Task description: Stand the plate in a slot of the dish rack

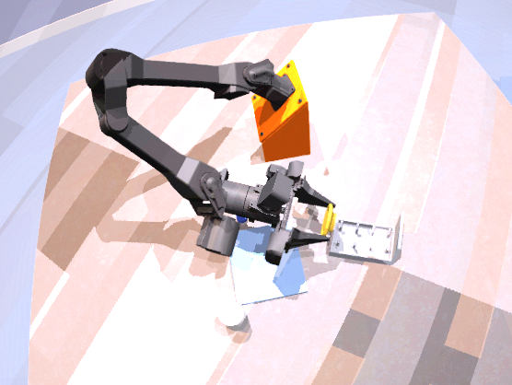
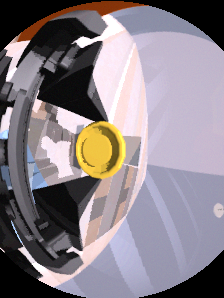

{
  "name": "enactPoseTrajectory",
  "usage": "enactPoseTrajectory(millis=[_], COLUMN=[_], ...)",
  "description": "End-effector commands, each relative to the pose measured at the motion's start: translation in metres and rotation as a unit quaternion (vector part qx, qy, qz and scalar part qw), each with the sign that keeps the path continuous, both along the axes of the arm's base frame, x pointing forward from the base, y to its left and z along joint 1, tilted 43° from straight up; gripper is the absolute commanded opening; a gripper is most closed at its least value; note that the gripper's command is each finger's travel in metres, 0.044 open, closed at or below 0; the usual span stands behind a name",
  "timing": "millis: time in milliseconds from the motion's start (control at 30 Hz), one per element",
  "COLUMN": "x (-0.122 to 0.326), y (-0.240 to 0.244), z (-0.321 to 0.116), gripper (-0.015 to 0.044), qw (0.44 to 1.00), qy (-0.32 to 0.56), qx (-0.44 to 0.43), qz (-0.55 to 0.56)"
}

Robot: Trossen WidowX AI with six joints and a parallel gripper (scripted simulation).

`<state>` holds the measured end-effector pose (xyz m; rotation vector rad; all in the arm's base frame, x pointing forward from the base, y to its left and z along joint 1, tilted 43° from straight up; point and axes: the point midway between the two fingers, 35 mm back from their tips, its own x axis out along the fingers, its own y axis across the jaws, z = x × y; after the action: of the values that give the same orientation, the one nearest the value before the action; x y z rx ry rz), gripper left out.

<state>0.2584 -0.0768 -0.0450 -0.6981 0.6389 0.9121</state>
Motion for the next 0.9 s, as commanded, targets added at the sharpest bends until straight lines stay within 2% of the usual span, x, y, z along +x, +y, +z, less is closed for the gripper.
enactPoseTrajectory(millis=[0, 867], x=[-0.001, 0.019], y=[0.001, 0.022], z=[0.000, -0.023], gripper=[0.0000, 0.0000], qw=[1.000, 1.000], qy=[-0.008, -0.008], qx=[0.000, 0.001], qz=[0.005, 0.007])
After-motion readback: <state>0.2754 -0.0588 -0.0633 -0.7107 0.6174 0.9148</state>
